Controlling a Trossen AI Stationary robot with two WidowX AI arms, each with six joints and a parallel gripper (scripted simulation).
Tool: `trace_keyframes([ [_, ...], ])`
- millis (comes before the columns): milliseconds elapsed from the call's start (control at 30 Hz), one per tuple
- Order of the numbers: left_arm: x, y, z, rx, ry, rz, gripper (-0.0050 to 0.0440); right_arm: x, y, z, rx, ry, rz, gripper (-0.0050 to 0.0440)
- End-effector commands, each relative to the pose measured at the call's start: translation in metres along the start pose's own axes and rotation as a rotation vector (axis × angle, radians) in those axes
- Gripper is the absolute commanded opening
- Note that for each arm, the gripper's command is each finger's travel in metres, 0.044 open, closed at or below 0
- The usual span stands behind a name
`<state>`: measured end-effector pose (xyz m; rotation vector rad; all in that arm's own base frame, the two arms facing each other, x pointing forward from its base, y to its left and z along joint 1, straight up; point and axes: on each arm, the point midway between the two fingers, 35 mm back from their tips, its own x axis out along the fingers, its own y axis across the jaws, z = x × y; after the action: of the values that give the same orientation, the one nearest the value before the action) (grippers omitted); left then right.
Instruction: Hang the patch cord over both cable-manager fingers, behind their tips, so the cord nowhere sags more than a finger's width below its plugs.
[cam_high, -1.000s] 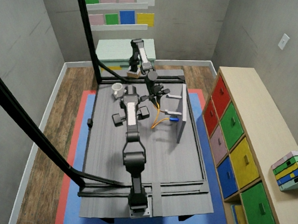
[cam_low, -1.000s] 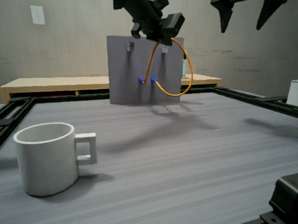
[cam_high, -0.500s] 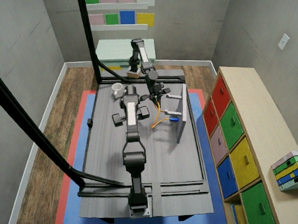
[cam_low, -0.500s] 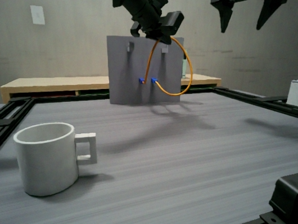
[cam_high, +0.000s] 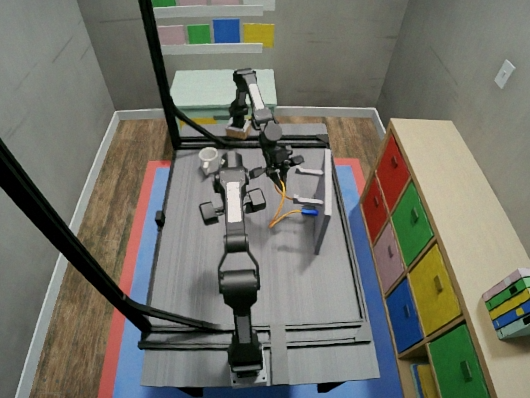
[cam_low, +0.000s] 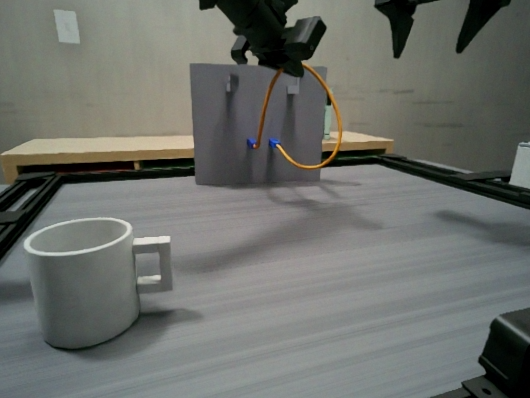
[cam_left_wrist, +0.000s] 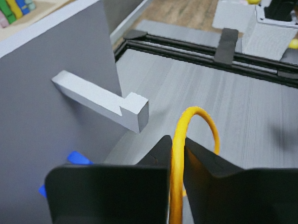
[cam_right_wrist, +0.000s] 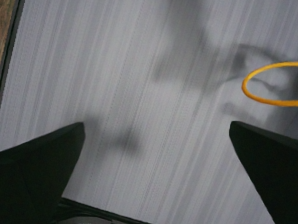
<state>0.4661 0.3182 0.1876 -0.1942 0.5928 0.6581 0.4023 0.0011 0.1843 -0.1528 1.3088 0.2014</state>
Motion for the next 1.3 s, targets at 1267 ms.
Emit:
trace_keyframes([
  [1267,-0.0266,0.0052,0.0354,-0.021,-0.067,-0.008,0.0025,-0.0136,0.0003,0.0019,-0.002,-0.037,-0.01,0.044],
])
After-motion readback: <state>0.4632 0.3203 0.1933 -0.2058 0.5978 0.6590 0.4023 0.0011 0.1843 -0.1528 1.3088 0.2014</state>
